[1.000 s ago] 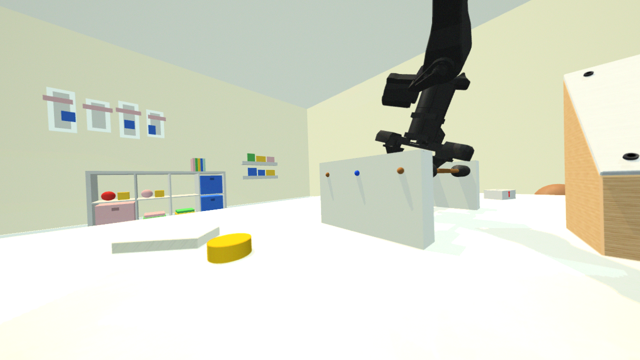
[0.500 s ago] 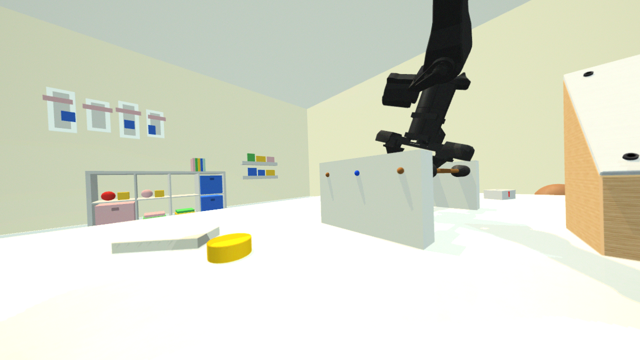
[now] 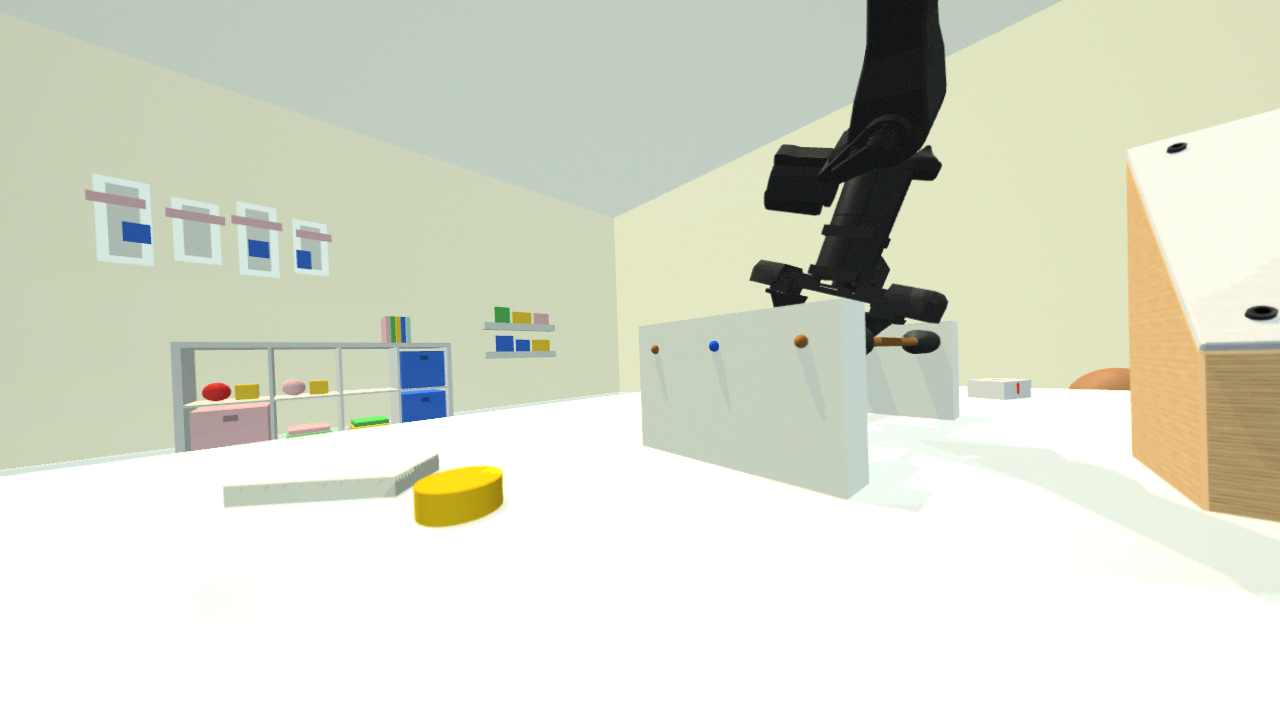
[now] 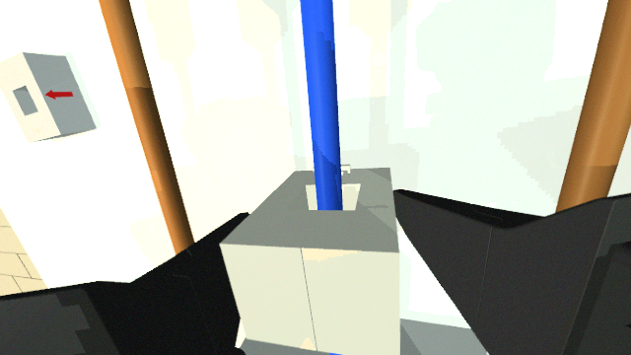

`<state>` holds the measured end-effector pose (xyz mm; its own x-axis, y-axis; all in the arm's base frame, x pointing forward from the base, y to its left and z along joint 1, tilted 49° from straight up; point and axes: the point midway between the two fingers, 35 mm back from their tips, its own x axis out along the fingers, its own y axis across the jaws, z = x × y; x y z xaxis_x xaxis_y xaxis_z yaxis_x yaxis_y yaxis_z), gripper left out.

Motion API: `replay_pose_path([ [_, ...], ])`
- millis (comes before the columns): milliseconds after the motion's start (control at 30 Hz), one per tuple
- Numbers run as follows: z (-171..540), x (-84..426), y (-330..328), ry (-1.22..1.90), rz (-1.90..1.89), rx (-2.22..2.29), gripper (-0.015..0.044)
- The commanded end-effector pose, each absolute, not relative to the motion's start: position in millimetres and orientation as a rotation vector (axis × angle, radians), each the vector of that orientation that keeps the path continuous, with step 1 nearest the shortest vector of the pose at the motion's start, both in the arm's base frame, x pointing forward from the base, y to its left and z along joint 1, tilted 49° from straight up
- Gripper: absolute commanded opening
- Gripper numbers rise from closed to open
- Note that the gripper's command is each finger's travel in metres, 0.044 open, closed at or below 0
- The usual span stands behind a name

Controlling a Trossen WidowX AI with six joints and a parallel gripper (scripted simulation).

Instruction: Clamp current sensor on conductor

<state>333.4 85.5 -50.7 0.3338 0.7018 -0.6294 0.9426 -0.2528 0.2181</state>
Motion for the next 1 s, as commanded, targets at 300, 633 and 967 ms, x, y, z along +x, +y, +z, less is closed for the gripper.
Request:
replay_pose_path([
  [300, -50.7, 333.2, 85.3, 1.438, -0.556, 2.037, 0.0263],
  [633, -50.7, 333.2, 85.3, 1.438, -0.556, 2.037, 0.0263],
  [967, -50.7, 333.2, 85.3, 1.438, -0.556, 2.037, 0.0263],
])
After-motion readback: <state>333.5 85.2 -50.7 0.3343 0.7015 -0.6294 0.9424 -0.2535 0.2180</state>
